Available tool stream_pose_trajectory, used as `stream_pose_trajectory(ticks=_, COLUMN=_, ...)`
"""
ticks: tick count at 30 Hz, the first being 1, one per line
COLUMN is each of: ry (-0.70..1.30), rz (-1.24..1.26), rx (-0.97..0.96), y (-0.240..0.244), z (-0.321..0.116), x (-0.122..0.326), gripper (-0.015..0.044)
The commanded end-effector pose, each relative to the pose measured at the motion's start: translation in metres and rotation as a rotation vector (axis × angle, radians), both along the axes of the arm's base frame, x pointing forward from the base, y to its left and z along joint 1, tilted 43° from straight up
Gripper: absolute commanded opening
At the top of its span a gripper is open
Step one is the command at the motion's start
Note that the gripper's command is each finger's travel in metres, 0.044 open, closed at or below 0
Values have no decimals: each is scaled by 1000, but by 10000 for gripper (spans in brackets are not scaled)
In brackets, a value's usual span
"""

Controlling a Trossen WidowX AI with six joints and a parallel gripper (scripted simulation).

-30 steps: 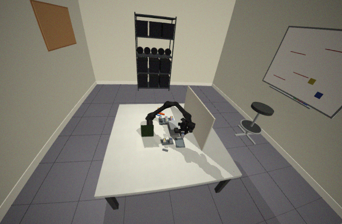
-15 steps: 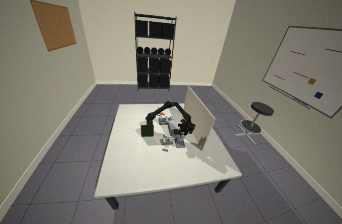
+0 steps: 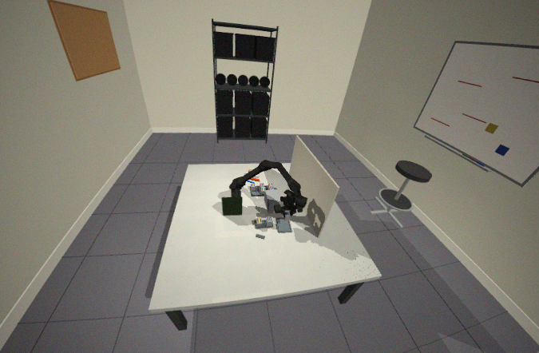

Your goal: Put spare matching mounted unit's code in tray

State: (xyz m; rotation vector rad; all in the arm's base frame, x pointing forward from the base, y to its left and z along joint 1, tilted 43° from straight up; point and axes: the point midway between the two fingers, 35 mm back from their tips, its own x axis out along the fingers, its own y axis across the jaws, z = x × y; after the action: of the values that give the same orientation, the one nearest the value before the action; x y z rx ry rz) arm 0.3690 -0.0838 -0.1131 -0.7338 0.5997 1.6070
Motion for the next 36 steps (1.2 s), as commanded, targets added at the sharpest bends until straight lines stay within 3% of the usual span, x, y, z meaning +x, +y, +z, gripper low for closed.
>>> stream_pose_trajectory(ticks=1, ry=3, rz=-5, rx=4, y=4, z=-3, x=-1, gripper=0)
stream_pose_trajectory(ticks=36, ry=3, rz=-4, rx=7, y=28, z=-28, x=-6, gripper=0)
